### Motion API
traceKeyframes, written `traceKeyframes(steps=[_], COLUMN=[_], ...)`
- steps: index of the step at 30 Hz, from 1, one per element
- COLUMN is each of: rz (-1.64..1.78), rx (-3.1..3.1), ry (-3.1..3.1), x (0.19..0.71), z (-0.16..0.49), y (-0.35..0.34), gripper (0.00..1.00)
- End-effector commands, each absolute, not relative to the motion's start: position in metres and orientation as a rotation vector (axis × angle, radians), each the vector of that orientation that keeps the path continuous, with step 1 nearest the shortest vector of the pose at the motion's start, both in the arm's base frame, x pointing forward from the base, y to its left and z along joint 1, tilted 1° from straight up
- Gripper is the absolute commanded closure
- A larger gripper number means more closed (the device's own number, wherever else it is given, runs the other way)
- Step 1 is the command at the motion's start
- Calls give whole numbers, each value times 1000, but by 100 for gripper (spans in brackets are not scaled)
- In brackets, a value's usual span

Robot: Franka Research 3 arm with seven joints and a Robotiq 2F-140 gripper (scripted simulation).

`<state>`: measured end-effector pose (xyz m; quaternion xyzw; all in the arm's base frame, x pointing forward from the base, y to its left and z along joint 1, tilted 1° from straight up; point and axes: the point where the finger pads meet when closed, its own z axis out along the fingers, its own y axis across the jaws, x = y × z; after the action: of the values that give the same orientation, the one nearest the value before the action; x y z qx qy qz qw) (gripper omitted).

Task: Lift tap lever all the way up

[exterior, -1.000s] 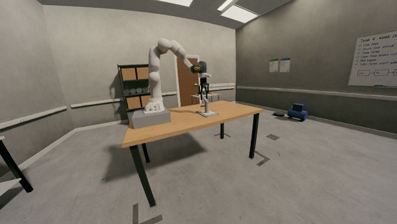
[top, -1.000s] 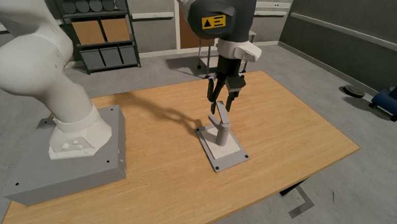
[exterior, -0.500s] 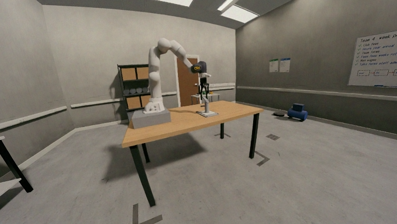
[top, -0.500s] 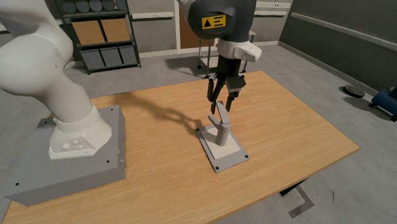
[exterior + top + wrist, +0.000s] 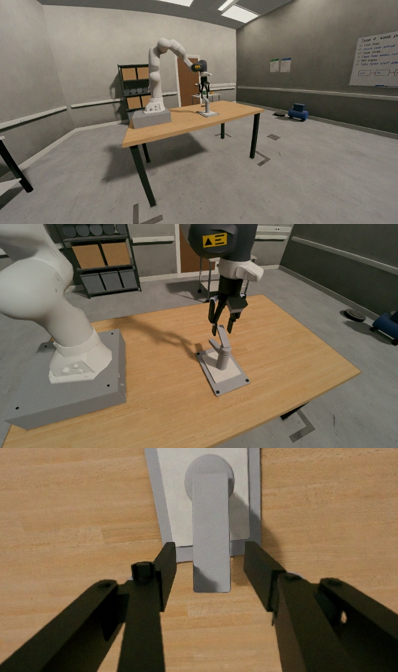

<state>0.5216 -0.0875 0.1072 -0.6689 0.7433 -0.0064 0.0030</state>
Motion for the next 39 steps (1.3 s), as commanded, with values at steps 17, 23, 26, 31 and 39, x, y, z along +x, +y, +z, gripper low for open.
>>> traceKeyframes(steps=[17, 23, 26, 31, 39], rz=[-20, -20, -20, -20, -20], rx=[-2099, -2099, -2099, -2099, -2099], ry=[2333, 2333, 2333, 2333, 2333], x=[521, 521, 521, 521, 521], z=[155, 164, 166, 166, 166], y=[-88, -88, -88, -88, -88], gripper=[53, 53, 53, 53, 90])
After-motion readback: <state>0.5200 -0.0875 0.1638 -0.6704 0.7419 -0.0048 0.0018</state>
